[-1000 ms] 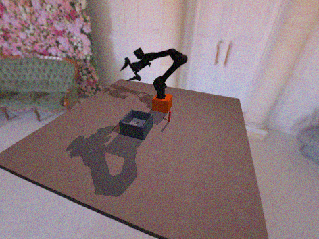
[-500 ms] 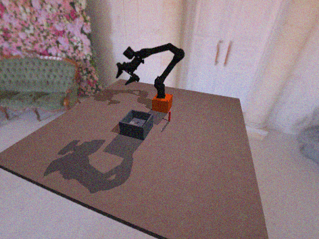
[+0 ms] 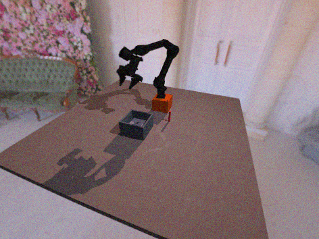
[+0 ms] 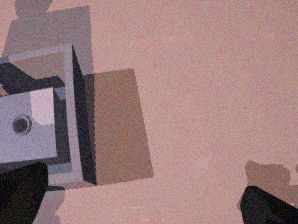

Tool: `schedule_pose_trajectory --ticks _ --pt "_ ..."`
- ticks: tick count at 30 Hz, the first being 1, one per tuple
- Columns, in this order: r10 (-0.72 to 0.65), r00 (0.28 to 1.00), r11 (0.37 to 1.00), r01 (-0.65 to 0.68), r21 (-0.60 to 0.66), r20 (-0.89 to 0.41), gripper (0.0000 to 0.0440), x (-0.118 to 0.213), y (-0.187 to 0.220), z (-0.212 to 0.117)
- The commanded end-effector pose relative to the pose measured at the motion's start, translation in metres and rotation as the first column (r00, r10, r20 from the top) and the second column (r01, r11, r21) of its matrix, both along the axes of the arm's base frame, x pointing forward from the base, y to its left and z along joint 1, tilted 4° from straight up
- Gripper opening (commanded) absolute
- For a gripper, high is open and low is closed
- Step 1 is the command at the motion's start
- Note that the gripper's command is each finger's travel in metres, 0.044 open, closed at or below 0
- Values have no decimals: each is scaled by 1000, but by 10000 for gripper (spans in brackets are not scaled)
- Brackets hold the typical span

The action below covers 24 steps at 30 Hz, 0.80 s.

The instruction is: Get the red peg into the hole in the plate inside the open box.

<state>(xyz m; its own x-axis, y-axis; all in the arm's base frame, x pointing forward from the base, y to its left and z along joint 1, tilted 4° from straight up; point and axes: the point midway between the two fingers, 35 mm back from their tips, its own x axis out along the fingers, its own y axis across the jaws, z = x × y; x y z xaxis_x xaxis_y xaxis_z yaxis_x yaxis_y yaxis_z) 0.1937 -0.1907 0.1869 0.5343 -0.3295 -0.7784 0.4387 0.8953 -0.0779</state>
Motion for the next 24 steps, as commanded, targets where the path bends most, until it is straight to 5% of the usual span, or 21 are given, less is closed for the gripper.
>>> schedule_pose_trajectory --ticks 1,13,24 --pt "-39 999 996 40 77 -15 407 18 20 2" --pt "-149 980 949 179 260 -132 417 54 96 -5" --pt "-249 923 894 336 298 -294 425 54 165 -23"
